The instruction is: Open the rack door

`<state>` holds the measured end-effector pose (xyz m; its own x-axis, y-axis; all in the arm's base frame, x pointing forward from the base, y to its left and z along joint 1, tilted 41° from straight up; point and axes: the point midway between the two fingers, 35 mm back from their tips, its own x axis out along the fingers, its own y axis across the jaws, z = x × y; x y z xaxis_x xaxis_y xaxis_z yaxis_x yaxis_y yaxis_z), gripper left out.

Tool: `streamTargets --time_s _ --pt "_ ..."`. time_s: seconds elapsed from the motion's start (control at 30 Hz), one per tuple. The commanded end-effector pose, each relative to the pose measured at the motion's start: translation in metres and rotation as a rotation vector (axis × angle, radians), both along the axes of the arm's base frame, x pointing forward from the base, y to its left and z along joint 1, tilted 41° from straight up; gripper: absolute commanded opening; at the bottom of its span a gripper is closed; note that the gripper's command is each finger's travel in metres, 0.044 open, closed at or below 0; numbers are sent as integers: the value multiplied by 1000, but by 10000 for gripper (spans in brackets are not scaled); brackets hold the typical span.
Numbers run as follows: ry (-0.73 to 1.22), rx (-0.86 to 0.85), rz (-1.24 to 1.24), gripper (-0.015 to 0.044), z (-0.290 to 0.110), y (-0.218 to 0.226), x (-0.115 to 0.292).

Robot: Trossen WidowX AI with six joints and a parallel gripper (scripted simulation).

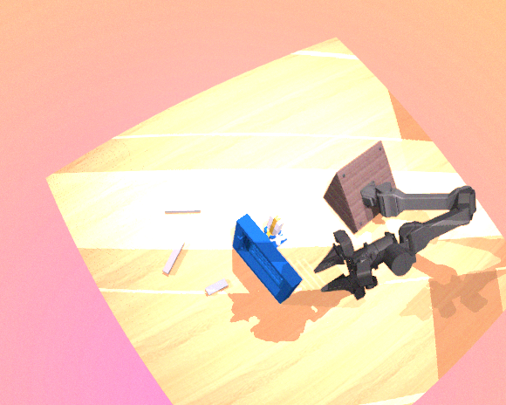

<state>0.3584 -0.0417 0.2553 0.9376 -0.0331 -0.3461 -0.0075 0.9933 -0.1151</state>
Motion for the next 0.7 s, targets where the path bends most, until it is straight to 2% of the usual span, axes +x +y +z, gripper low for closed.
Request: streamTargets --time_s 0.0,0.67 --pt "101 -12 14 294 -16 -10 8" --pt "539 49 88 294 -89 -56 19"
